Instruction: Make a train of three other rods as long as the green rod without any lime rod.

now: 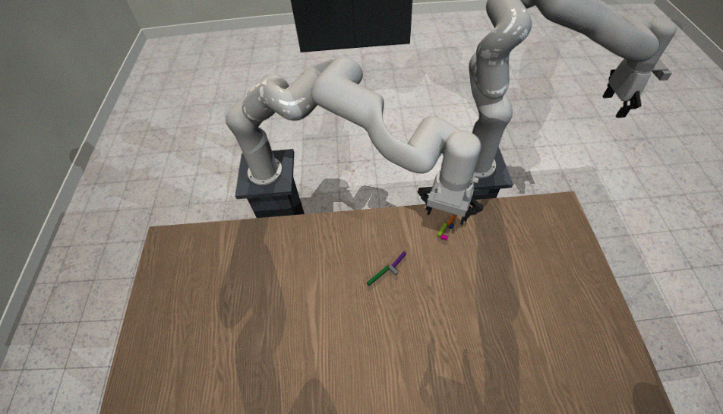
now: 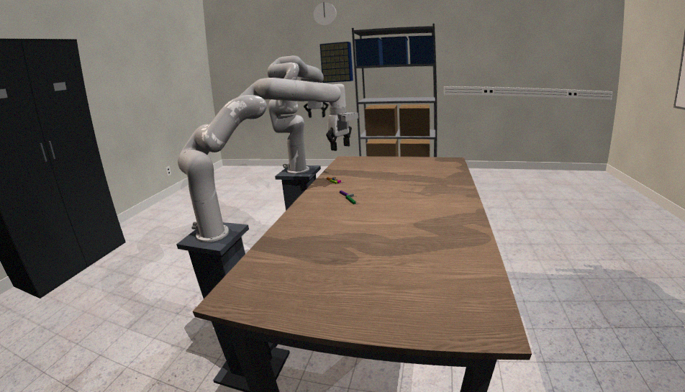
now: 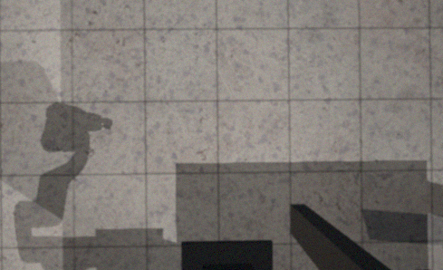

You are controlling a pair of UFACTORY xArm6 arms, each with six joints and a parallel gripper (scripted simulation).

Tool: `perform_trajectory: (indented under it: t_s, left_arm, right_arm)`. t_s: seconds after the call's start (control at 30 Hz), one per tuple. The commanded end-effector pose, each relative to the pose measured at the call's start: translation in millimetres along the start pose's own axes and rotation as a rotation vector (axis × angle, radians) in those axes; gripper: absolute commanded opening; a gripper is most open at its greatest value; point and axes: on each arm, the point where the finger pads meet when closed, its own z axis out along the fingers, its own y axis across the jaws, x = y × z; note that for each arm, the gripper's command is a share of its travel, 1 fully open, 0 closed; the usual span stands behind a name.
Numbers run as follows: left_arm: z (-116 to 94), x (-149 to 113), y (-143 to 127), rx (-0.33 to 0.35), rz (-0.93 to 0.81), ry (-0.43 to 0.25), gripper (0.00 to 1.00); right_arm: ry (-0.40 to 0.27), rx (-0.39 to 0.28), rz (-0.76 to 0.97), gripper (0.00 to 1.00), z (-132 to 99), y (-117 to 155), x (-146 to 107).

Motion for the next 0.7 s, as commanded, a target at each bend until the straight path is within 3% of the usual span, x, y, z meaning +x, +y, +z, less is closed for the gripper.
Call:
perform_trajectory:
  t_s: [0.0,0.17,0.23,0.3,0.67]
  left_arm:
    - [-1.6,0.9,0.0,0.0,0.0,0.004,1.0]
    - [-1.6,0.9,0.0,0.0,0.0,0.004,1.0]
    - [-1.6,0.9,0.0,0.0,0.0,0.004,1.0]
    - [-1.6,0.9,0.0,0.0,0.0,0.004,1.0]
    - [-1.6,0.9,0.0,0.0,0.0,0.004,1.0]
  right_arm:
    - [-0.002,0.006,-0.167,1.0,13.2,-9.0,-11.3]
    - [-0.002,0.006,-0.353,1.0,32.7,-16.1,-25.3]
    - [-0.002,0.006,-0.353,1.0,32.7,-16.1,-25.3]
    - [-0.002,0.006,-0.487,1.0,46.9,-20.6,-35.6]
    - [-0.001,0.007,-0.872,1.0,88.2,-30.8,-65.9]
